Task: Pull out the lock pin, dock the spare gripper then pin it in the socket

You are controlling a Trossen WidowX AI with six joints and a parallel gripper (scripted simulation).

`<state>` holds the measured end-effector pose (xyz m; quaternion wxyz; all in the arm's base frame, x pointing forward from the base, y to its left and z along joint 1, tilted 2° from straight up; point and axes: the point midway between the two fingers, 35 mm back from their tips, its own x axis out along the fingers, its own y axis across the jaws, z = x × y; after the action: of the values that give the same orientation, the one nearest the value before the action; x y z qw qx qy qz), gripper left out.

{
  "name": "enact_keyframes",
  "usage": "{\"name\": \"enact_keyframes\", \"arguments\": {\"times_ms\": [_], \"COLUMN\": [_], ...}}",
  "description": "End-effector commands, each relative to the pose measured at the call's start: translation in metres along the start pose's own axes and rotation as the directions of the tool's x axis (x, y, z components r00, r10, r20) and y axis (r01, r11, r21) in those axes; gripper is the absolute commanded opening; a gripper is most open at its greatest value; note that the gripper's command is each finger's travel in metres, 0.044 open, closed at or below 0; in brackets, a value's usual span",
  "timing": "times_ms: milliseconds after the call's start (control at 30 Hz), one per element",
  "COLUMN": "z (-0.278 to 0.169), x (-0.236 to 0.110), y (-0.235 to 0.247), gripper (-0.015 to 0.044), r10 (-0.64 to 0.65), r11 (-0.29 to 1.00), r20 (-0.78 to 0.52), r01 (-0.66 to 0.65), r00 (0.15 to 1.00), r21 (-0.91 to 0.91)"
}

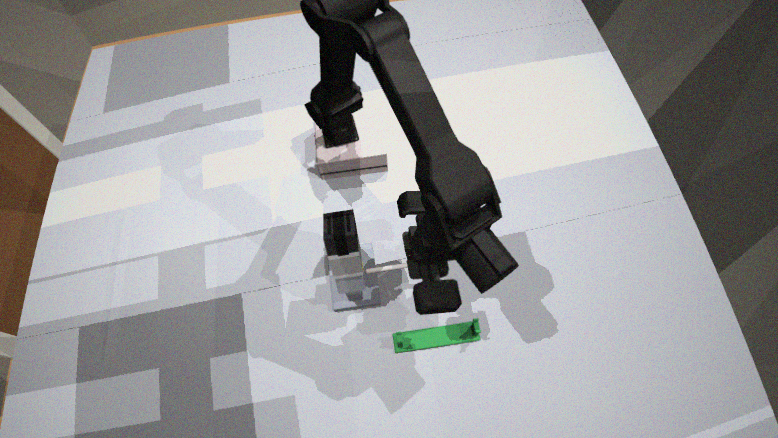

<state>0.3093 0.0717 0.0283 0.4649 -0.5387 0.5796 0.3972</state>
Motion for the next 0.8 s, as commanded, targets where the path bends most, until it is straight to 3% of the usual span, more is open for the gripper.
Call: {"name": "enact_keyframes", "arguments": {"times_ms": [0,767], "z": [-0.0032,-0.0125], "x": [0.0020,0.0046], "y": [0.0036,0.0016], "gripper": [0.0000,0.0000], "r10": [0.001,-0.007], "r11": [1.000,1.000], "r20": [-0.005,-0.004], "r01": [-0.001,0.007], "r00": [1.000,1.000], "r21": [-0.004,-0.003]}}
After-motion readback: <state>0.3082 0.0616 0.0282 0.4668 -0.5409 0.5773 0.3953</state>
